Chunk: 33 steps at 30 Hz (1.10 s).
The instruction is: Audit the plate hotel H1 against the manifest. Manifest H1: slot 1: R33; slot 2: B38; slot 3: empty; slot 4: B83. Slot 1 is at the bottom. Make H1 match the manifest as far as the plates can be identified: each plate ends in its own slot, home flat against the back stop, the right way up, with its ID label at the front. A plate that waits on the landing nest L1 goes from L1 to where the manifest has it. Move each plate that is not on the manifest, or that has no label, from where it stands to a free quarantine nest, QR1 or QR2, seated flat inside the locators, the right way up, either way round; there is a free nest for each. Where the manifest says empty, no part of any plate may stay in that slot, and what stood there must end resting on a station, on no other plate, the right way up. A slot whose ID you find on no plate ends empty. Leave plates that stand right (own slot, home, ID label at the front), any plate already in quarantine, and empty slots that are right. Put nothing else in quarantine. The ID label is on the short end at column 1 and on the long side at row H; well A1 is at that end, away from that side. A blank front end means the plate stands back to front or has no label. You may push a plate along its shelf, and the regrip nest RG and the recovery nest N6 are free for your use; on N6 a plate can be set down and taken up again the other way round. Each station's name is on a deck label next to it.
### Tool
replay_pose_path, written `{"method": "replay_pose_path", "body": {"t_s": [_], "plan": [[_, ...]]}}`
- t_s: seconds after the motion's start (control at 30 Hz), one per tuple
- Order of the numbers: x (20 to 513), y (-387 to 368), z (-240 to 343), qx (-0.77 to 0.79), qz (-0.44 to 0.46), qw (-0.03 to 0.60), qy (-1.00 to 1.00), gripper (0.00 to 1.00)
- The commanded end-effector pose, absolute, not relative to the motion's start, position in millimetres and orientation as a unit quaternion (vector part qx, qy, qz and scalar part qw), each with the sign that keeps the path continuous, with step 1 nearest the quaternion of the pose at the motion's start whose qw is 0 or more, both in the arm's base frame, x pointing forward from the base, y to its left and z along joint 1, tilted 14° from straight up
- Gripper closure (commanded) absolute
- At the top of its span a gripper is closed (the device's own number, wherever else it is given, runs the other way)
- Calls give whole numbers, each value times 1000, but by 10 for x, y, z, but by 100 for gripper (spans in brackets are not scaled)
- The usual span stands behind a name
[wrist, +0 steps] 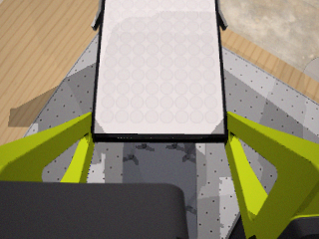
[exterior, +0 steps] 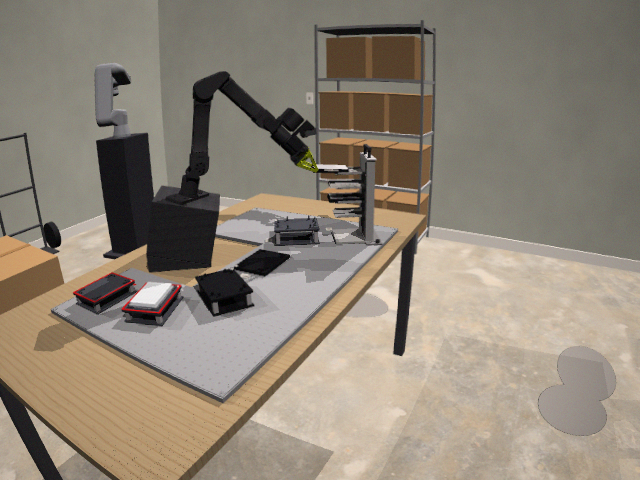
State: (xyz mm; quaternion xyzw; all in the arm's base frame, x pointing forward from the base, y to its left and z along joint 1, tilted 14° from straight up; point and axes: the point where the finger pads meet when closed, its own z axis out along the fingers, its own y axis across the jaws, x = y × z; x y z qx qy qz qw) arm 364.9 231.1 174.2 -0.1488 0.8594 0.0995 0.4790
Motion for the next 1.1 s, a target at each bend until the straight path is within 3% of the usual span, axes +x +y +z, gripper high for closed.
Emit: {"method": "replay_pose_path", "body": {"t_s": [0.0, 1.07], "plan": [[3685, 2324, 1821, -146, 103, 487, 855, 14], [3867, 2371, 1818, -143, 103, 492, 853, 14]]}}
